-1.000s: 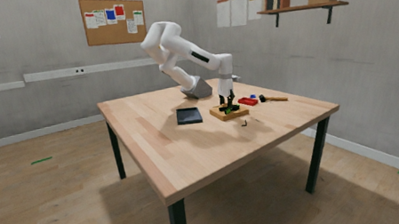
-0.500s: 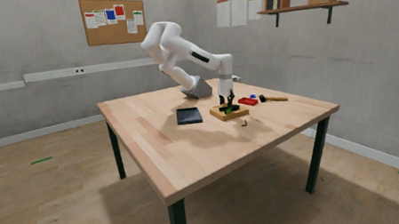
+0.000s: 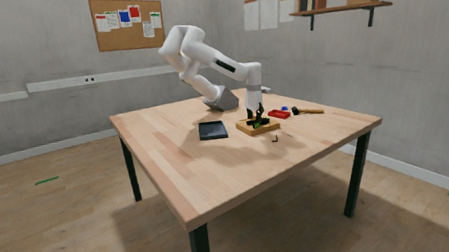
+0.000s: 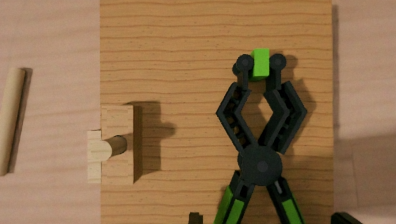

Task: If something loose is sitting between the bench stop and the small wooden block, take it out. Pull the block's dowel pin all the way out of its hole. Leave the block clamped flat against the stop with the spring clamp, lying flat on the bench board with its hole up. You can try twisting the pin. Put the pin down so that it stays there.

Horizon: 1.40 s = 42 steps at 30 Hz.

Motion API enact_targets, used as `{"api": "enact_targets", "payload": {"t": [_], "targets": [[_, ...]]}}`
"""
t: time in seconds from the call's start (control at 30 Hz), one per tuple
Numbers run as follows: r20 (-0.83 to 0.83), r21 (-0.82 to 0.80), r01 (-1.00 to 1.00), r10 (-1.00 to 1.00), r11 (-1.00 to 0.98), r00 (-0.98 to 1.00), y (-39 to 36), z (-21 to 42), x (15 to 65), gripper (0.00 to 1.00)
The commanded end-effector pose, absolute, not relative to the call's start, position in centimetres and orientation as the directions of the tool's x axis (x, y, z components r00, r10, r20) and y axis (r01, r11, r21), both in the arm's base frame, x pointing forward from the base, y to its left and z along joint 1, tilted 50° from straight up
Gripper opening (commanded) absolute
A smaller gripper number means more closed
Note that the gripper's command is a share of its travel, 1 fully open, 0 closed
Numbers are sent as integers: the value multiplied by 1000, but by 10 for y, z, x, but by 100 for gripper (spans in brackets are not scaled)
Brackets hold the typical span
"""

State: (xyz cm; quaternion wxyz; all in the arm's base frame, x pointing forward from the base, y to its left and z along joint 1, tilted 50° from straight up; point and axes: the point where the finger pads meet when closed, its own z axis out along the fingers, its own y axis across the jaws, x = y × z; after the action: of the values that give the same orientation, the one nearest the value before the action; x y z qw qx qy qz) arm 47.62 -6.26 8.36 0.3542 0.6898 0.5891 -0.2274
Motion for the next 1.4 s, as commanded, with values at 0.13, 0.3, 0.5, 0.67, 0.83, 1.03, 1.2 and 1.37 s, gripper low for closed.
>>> {"api": "enact_targets", "payload": {"t": [0.13, 0.3, 0.5, 0.67, 0.83, 1.03, 1.2, 1.37], "targets": [[-730, 223, 973, 653, -53, 203, -68, 79, 478, 77], [-730, 223, 973, 653, -53, 203, -72, 75, 479, 77], [-730, 223, 973, 653, -53, 203, -77, 71, 479, 77], [-730, 223, 973, 653, -53, 203, -80, 69, 480, 77], [-730, 223, 973, 653, -53, 203, -82, 67, 480, 77], [-730, 223, 973, 653, -53, 203, -84, 66, 480, 77], [-730, 223, 973, 653, -53, 203, -84, 65, 480, 77], [-730, 223, 973, 653, -53, 203, -84, 65, 480, 77]]}}
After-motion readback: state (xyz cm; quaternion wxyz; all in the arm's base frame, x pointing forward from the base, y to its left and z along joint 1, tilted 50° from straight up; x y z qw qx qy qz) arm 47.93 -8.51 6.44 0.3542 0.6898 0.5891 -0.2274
